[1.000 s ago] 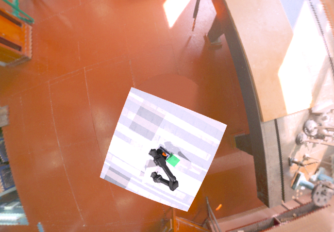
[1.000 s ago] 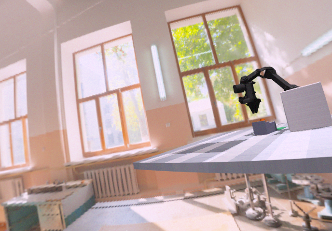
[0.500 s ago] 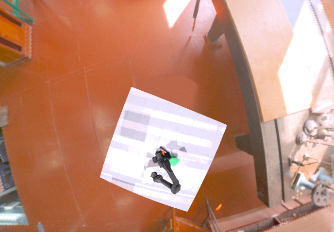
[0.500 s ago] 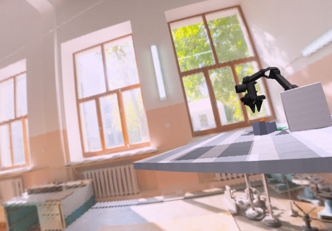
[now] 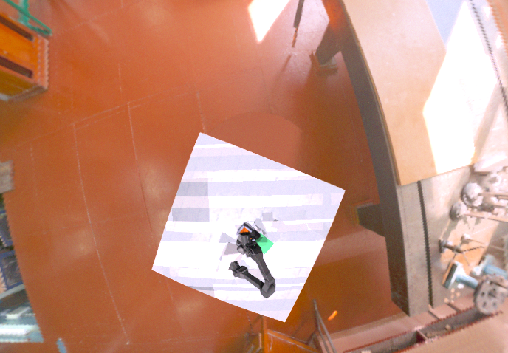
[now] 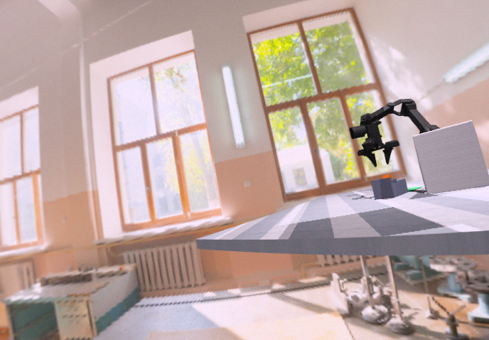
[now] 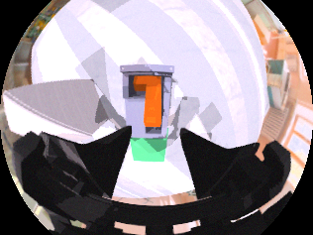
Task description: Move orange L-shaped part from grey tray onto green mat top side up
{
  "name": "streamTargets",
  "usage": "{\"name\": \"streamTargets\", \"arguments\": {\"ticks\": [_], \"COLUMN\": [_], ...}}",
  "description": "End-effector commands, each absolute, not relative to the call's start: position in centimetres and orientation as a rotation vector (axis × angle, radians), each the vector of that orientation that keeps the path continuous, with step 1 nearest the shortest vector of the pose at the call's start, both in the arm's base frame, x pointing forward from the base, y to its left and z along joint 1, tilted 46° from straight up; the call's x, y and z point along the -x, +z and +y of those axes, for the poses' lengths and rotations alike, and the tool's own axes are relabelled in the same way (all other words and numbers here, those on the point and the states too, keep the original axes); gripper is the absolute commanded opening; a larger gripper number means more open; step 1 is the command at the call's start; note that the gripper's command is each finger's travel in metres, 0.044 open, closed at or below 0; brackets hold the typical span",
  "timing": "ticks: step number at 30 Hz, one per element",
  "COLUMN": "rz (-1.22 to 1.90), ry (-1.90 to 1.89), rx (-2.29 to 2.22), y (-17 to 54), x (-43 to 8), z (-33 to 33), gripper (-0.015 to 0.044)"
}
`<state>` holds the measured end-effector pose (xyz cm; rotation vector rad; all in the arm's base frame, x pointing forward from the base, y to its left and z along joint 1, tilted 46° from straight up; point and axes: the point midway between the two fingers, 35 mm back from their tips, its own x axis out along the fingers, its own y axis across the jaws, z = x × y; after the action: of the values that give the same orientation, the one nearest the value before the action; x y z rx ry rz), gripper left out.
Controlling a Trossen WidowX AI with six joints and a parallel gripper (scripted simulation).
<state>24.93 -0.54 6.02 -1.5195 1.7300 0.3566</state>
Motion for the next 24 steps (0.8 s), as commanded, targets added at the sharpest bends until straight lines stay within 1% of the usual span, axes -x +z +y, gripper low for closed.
{"name": "streamTargets", "arguments": {"ticks": [1, 6, 24], "rz": [1.742, 1.743, 1.742], "ry": [0.367, 0.366, 0.367], "rx": [1.532, 1.533, 1.532], "y": [5.5, 3.9, 2.2], "x": [-24.7, -24.7, -24.9], "z": [-1.3, -2.9, -4.6], "gripper": [0.028, 0.028, 0.028]}}
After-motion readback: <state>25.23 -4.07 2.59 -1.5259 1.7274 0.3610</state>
